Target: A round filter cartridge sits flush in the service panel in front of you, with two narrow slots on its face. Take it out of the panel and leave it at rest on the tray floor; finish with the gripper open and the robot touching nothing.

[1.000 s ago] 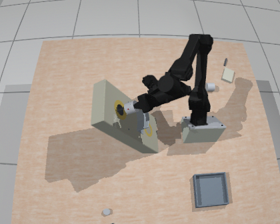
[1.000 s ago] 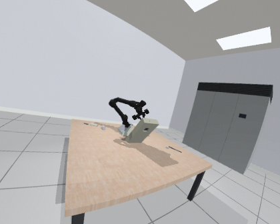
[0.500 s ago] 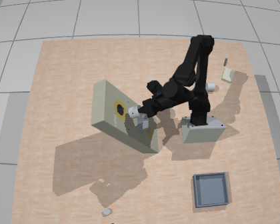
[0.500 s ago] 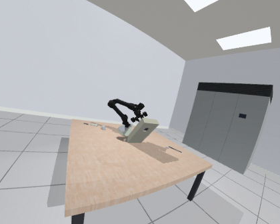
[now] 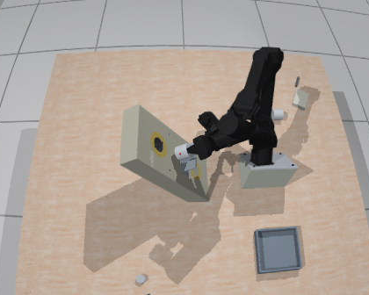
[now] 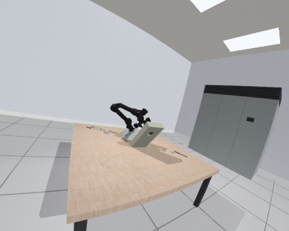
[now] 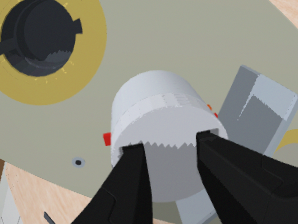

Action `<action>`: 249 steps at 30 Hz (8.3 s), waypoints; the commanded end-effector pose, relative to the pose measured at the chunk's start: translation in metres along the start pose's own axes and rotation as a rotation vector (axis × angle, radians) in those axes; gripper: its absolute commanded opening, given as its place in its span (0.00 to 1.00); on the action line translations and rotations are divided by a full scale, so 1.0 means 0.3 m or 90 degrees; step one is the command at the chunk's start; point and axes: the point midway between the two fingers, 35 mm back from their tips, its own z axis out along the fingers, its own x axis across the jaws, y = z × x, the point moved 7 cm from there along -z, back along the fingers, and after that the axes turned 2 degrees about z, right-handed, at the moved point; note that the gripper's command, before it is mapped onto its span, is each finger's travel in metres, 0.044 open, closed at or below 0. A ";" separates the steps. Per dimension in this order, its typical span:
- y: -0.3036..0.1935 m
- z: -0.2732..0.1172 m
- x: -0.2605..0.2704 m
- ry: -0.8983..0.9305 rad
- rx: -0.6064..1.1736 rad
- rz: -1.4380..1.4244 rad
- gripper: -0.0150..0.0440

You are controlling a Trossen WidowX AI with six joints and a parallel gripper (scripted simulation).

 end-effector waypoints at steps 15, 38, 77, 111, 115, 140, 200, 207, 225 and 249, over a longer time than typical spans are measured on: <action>0.115 -0.025 0.156 0.005 -0.005 0.015 0.43; 0.122 -0.061 0.199 -0.100 0.150 -0.395 0.77; 0.028 0.127 0.056 -0.133 0.245 -0.571 0.77; 0.115 -0.006 0.198 -0.127 0.252 -0.566 0.25; 0.136 -0.073 0.223 -0.129 0.252 -0.567 0.25; -0.090 -0.118 0.398 -0.130 0.248 -0.565 0.25; -0.953 -0.482 -0.021 0.655 0.609 -1.304 0.25; -0.989 -0.450 -0.059 0.657 0.610 -1.305 0.25; -1.070 -0.344 -0.181 0.655 0.607 -1.311 0.39; -0.956 -0.476 -0.030 0.652 0.608 -1.313 1.00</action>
